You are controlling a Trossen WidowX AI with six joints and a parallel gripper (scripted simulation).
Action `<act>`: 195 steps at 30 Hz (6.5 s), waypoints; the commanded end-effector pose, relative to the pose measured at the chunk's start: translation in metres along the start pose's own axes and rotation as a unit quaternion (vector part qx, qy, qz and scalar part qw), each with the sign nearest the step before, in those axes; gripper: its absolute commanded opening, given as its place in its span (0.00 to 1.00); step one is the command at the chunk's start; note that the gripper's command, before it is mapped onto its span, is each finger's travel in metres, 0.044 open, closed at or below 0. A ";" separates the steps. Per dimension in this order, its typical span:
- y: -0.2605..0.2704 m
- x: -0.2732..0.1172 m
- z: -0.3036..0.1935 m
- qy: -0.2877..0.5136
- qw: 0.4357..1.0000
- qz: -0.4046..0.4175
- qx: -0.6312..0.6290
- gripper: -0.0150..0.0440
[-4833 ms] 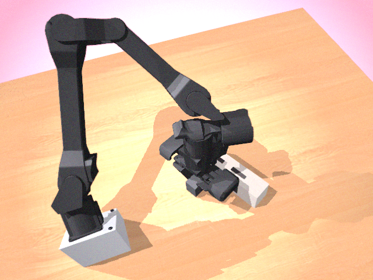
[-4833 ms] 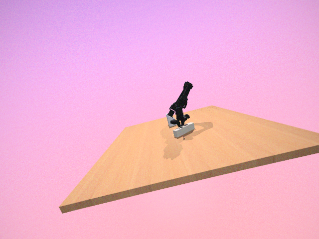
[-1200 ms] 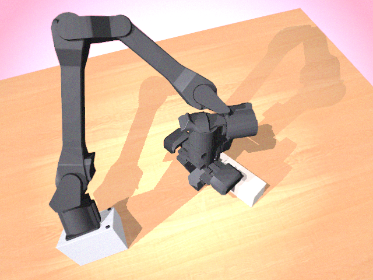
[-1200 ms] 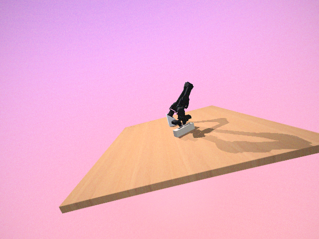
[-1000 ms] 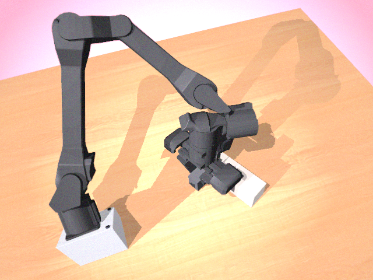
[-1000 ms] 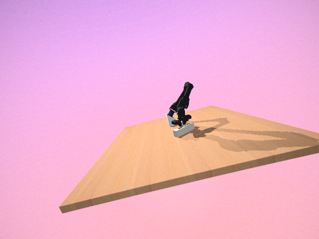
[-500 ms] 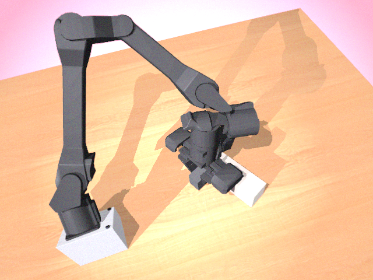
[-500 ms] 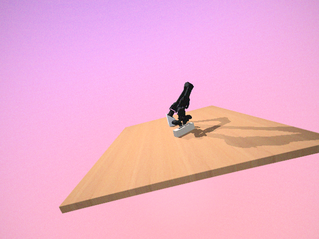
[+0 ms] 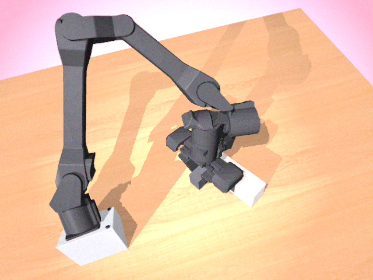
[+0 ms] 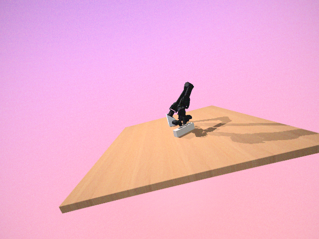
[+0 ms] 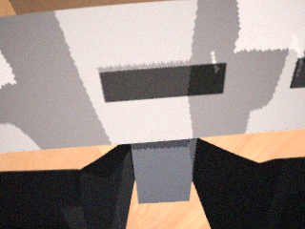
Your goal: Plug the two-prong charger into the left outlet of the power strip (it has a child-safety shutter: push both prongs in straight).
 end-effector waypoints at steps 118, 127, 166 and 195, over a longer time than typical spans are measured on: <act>0.000 -0.007 0.007 -0.019 1.000 -0.001 -0.016 0.25; 0.000 0.000 0.000 -0.001 1.000 0.001 -0.008 0.25; 0.000 0.000 -0.004 -0.007 1.000 0.001 -0.010 1.00; 0.000 0.002 -0.018 -0.016 1.000 -0.001 -0.014 1.00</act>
Point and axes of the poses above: the point midway between the two fingers, 35 mm back from their tips, its own x axis out along the fingers, its own y axis across the jaws, z = x × y, the point moved 1 cm from there along -x, back along the fingers, and after that the axes turned 5 degrees about -x, right-handed, at the moved point
